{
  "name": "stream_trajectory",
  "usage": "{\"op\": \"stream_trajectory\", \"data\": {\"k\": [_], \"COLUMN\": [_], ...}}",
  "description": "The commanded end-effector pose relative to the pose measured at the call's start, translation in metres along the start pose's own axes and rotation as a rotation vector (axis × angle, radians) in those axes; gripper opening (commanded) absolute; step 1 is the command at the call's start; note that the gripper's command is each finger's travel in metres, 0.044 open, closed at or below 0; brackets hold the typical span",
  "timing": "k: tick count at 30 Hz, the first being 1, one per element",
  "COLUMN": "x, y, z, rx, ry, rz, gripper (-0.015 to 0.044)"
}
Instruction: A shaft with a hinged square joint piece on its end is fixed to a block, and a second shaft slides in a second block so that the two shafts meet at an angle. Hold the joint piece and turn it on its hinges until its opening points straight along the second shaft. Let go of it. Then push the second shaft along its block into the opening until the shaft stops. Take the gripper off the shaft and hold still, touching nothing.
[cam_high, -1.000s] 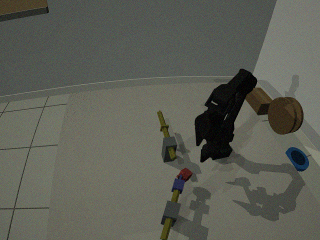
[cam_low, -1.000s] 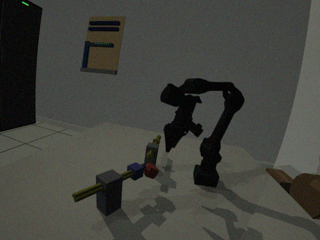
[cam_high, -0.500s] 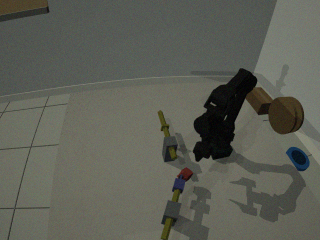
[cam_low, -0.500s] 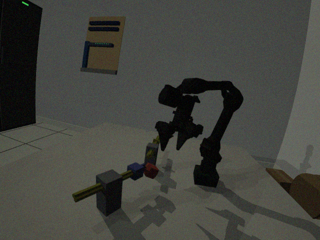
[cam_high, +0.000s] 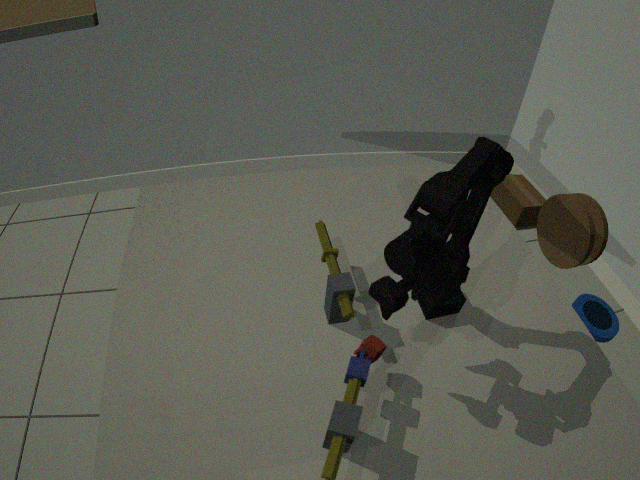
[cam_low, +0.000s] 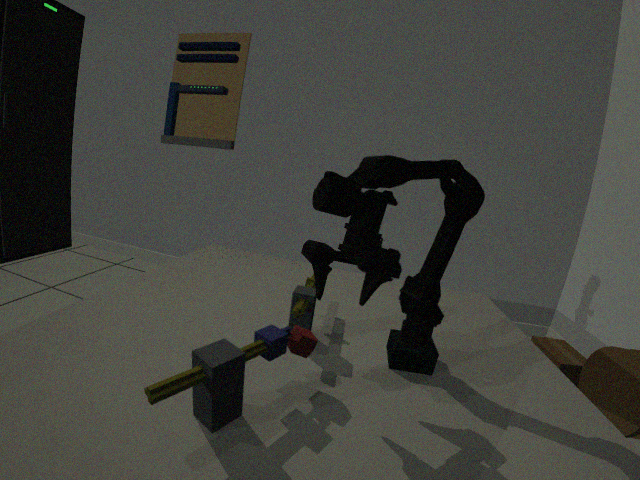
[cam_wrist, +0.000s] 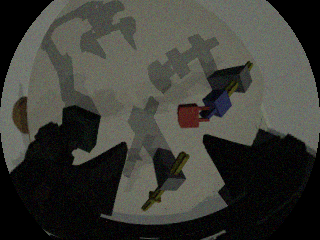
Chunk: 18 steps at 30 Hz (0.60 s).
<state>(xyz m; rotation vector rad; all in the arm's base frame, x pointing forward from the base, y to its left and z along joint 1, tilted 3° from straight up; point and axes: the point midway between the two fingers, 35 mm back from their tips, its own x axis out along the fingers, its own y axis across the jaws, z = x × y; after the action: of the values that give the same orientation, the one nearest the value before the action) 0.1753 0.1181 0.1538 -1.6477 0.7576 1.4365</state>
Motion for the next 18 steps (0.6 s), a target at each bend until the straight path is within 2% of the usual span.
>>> {"op": "stream_trajectory", "data": {"k": [1, 18], "x": [0.0005, 0.0036], "y": [-0.0001, -0.001], "z": [0.0001, 0.0008], "rx": [0.102, 0.603], "ry": [0.002, 0.022], "rz": [0.01, 0.051], "gripper": [0.044, 0.044]}}
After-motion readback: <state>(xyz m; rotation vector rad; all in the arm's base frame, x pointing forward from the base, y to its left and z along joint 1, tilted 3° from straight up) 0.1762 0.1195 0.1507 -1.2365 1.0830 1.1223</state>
